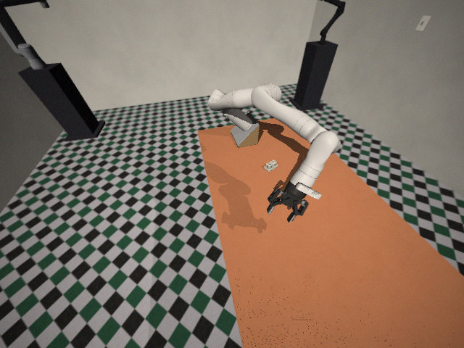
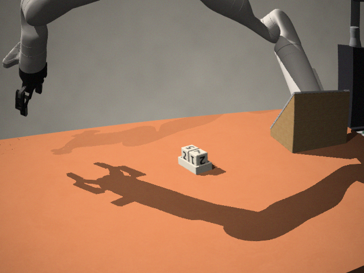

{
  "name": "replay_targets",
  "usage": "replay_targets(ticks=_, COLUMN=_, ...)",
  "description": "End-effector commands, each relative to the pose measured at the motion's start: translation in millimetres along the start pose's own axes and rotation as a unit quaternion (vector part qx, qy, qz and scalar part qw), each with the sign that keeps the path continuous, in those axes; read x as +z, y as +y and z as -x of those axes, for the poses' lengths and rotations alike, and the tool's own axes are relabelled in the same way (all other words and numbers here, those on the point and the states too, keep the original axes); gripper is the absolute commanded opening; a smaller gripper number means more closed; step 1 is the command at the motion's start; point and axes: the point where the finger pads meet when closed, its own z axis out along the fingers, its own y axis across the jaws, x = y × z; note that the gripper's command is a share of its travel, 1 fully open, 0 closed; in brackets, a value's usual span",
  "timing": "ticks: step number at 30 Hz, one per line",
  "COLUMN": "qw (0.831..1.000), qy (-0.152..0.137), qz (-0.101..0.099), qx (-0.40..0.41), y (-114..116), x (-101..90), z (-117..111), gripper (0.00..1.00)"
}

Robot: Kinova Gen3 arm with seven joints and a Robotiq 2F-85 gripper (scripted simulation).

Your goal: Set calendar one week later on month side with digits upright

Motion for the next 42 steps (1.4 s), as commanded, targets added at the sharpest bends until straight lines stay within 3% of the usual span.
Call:
replay_targets(ticks=1, qw=1.000, qy=0.001, qz=-0.001, qx=0.001, y=1, x=-1.5, z=-1, gripper=1.00)
replay_targets(ticks=26, qw=1.000, qy=-0.005, qz=-0.007, qx=-0.004, y=0, x=-3.1, z=4, gripper=1.00)
replay_targets(ticks=34, qw=0.999, qy=-0.021, qz=-0.027, qx=-0.020, y=-3, x=-9.2, z=21, gripper=1.00)
replay_targets(ticks=42, qw=0.993, qy=-0.057, qz=-0.081, qx=-0.063, y=-12, x=-32.1, z=72, gripper=1.00)
